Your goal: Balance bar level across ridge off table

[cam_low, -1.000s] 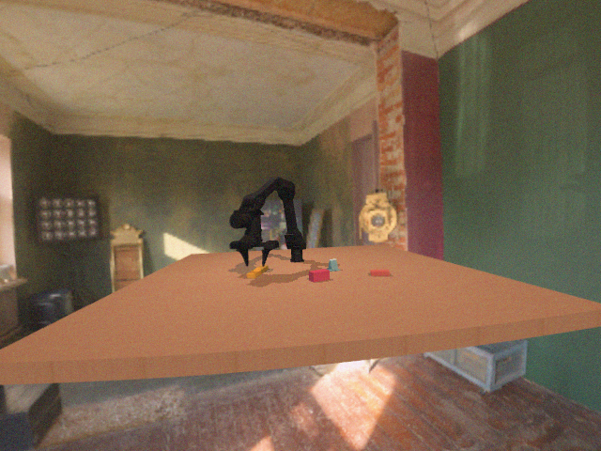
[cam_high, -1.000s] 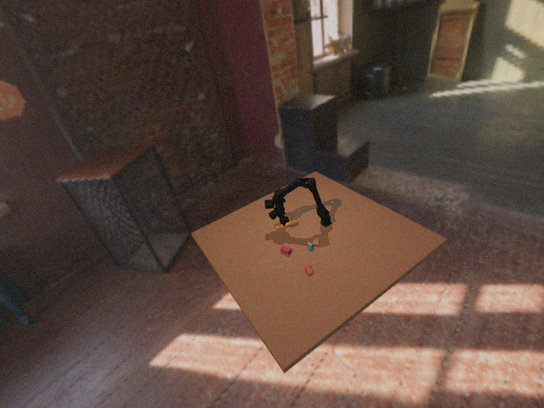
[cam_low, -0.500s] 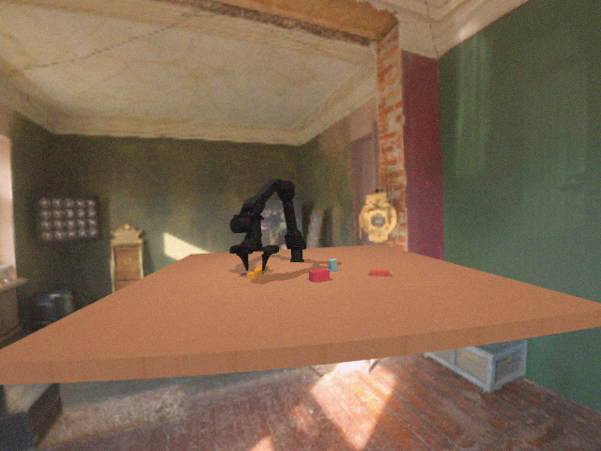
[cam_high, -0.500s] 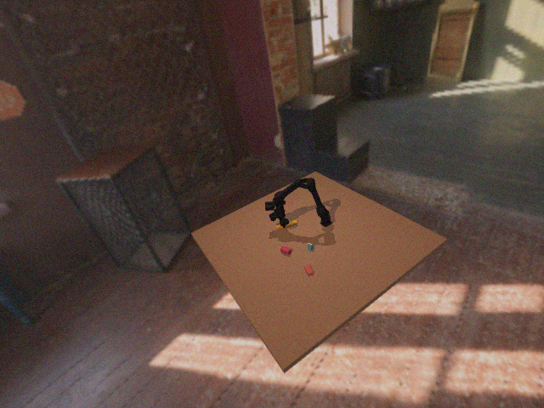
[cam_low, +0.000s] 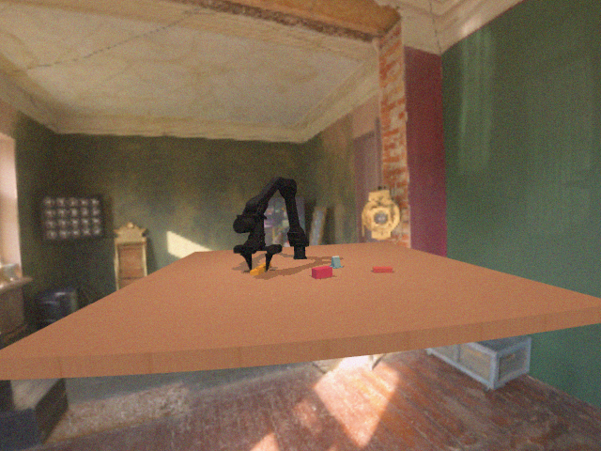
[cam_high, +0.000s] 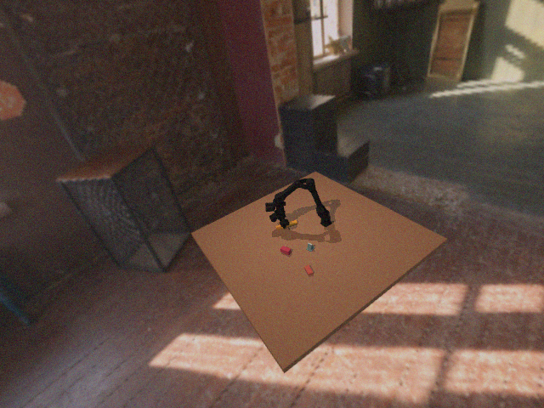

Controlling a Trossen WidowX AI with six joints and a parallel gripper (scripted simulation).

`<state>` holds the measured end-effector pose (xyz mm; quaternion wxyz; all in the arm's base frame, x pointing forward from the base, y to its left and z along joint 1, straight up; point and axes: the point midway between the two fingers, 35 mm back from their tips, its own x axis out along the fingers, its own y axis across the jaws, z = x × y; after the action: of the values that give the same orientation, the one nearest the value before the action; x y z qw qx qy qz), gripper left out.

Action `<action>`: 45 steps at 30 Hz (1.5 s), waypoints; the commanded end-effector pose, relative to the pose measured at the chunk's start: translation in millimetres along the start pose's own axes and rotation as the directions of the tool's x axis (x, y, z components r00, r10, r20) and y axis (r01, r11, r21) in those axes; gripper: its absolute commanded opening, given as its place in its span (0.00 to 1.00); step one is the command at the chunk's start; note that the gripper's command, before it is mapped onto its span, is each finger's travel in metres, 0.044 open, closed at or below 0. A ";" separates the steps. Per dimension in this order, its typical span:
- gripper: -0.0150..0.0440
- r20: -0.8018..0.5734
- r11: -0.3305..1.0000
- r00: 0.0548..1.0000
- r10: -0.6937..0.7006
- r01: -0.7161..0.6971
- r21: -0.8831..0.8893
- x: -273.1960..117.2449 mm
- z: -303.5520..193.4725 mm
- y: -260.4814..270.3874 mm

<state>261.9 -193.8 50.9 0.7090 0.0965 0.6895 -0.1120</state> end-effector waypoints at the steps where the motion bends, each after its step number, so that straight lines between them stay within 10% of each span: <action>1: 0.79 -0.001 1.000 1.000 0.007 -0.007 -0.003 1.4 -0.8 1.2; 23: 0.25 -0.001 1.000 1.000 0.001 -0.001 0.000 -5.8 0.7 -0.2; 45: 0.25 0.000 1.000 1.000 0.005 -0.005 -0.002 -61.5 3.1 -0.9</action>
<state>261.8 -193.6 100.2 0.7057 0.0984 0.6930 -0.1100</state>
